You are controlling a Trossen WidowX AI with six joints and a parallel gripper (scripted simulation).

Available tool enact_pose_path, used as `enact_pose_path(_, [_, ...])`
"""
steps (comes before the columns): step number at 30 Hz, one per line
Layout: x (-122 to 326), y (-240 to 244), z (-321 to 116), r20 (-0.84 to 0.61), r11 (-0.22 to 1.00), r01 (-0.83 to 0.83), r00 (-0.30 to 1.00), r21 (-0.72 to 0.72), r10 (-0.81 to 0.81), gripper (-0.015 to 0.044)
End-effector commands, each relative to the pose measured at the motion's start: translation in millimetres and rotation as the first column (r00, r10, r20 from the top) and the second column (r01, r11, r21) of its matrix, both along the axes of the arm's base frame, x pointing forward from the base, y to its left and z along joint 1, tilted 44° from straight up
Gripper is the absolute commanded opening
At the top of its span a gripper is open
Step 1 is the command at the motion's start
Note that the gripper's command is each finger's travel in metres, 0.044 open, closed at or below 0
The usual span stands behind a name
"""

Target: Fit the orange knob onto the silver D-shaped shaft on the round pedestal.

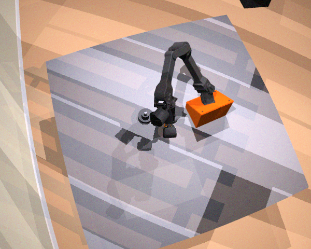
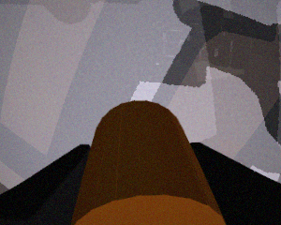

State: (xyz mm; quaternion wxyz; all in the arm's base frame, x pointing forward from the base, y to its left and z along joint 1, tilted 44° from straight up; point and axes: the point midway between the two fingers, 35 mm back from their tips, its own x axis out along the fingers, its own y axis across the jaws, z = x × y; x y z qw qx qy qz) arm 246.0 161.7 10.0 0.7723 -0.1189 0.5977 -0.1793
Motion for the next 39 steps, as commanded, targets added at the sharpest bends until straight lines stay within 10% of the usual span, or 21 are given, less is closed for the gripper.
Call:
enact_pose_path(1, [2.2, -1.2, -5.3, 0.005, 0.997, 0.022, 1.000, -0.073, -0.021, 0.0000])
enact_pose_path(39, [44.2, -87.8, -123.6, 0.021, 0.955, 0.081, 0.997, -0.285, -0.078, 0.0000])
